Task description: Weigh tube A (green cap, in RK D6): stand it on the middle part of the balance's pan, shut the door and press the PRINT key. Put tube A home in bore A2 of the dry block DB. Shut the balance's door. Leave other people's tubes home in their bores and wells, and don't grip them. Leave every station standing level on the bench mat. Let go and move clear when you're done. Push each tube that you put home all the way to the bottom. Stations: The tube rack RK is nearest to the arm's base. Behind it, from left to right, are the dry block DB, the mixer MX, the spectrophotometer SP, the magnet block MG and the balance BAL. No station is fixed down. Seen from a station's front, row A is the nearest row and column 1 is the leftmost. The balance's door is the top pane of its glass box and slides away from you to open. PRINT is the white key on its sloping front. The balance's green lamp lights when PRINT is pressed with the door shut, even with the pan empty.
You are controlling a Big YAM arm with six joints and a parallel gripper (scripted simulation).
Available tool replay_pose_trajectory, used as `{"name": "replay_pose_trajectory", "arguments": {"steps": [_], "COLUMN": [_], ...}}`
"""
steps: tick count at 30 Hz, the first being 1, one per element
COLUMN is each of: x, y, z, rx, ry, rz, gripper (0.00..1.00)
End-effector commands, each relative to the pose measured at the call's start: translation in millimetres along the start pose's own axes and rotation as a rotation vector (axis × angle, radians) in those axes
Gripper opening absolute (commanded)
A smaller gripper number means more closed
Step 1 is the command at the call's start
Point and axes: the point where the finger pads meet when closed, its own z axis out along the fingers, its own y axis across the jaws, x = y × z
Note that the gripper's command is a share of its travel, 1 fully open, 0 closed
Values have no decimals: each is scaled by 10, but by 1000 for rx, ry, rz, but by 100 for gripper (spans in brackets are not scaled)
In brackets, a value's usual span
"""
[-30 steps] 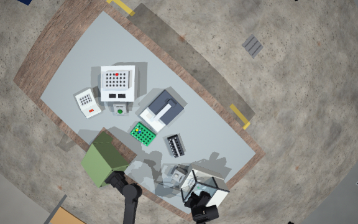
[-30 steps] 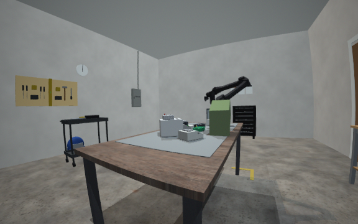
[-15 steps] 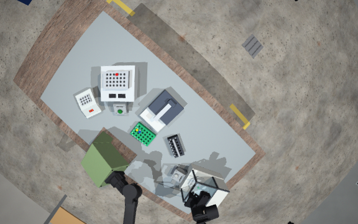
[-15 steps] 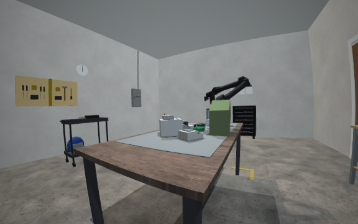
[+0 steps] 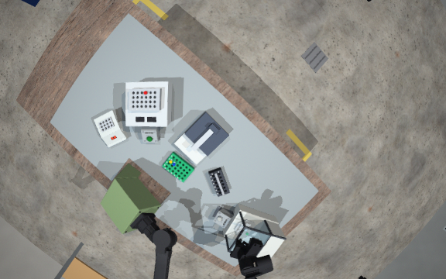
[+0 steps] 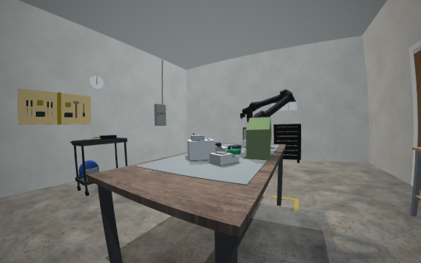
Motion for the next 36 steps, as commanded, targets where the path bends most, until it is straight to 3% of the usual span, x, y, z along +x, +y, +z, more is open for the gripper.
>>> {"name": "replay_pose_trajectory", "arguments": {"steps": [1,31,36], "x": [24,24,-7], "y": [-78,-78,-129], "z": [-36,-36,-156], "rx": [7,7,9], "ry": [-4,-4,-11], "rz": [17,17,18], "gripper": [30,30,30]}}
